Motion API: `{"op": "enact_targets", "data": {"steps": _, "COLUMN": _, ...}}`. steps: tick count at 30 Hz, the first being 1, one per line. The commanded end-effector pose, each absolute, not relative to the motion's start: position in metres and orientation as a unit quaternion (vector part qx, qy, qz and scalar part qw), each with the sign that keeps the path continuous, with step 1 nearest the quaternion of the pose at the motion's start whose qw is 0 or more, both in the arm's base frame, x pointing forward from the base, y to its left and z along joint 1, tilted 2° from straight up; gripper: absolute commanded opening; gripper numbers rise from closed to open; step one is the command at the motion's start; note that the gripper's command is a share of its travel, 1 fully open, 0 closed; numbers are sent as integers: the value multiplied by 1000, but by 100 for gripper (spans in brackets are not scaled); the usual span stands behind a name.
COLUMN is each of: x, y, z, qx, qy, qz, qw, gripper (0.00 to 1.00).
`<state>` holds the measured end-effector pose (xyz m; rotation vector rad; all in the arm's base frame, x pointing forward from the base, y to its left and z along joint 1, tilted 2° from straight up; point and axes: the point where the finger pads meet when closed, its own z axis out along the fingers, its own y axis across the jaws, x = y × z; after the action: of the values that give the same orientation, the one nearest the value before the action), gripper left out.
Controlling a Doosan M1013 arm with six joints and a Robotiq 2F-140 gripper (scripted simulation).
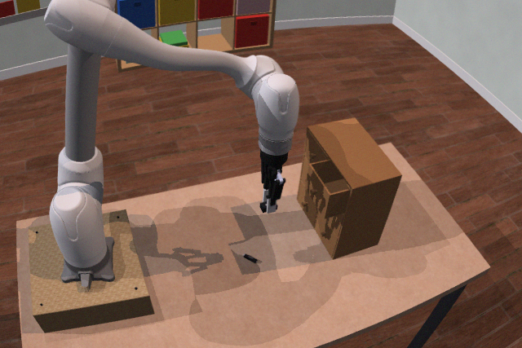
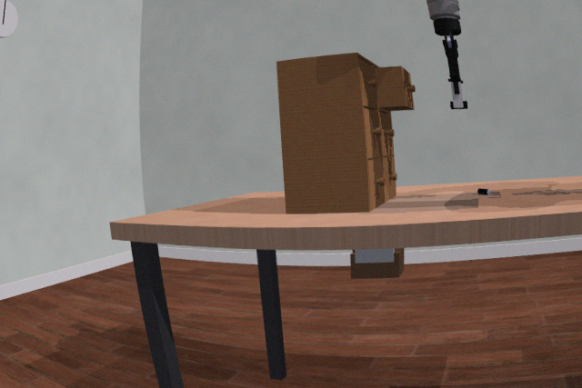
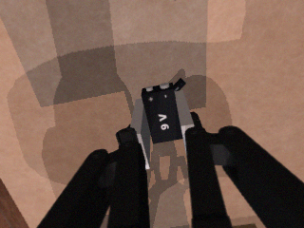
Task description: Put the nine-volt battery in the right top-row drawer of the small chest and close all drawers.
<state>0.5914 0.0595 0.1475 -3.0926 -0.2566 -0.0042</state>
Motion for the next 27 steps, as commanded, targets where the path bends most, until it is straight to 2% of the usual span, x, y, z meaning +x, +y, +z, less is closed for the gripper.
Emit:
{"op": "enact_targets", "data": {"steps": 1, "x": 591, "y": 59, "z": 158, "qx": -996, "qy": -83, "qz": -1, "qw": 19, "gripper": 14}}
{"op": "enact_targets", "data": {"steps": 16, "x": 592, "y": 56, "z": 232, "qx": -996, "qy": -83, "qz": -1, "qw": 19, "gripper": 14}}
{"op": "enact_targets", "data": {"steps": 27, "x": 592, "y": 55, "z": 264, "qx": -996, "qy": -83, "qz": -1, "qw": 19, "gripper": 14}}
